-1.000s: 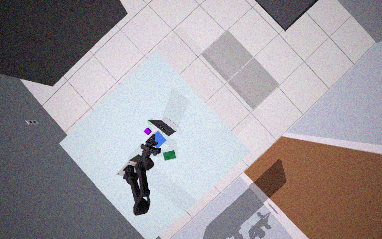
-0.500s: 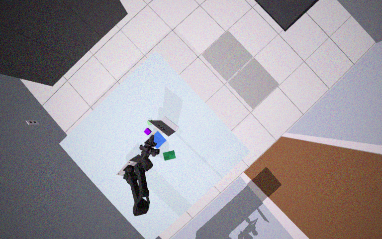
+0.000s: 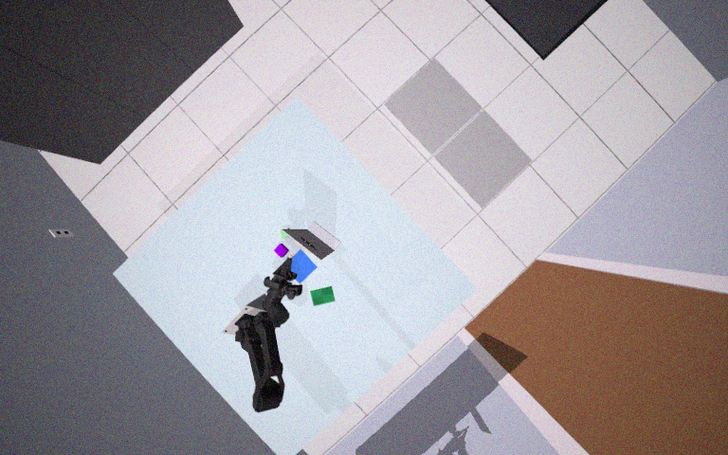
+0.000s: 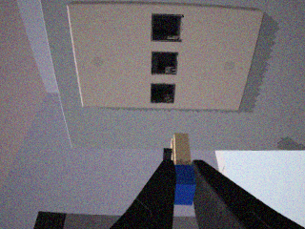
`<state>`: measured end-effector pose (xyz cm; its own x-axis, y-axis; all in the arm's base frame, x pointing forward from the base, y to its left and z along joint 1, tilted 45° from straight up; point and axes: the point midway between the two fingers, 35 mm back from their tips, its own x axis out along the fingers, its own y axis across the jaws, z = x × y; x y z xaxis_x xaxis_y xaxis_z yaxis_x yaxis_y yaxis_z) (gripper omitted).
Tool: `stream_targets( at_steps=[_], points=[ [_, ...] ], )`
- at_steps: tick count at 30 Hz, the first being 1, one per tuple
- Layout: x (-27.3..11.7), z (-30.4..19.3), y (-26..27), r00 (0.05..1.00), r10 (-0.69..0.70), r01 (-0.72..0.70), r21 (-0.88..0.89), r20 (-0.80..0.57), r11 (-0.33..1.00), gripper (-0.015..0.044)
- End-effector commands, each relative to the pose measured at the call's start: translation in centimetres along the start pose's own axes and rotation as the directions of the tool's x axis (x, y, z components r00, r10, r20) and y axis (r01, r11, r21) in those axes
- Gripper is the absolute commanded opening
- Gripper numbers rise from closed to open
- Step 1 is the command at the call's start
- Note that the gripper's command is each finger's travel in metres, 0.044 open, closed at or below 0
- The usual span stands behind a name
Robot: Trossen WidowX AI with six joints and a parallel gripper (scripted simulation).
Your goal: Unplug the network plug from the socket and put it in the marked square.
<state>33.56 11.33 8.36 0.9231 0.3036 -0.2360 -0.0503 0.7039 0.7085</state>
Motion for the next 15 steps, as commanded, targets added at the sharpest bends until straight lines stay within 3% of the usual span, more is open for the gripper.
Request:
stream_targets(
  at_steps=[1,15],
  points=[
    [0.0,0.2,0.5,1.000,0.001,-0.001,0.001,0.003,1.000,0.0000],
    [-0.9,0.6,3.3,1.000,0.003,-0.003,0.003,0.005,1.000,0.0000]
  ],
)
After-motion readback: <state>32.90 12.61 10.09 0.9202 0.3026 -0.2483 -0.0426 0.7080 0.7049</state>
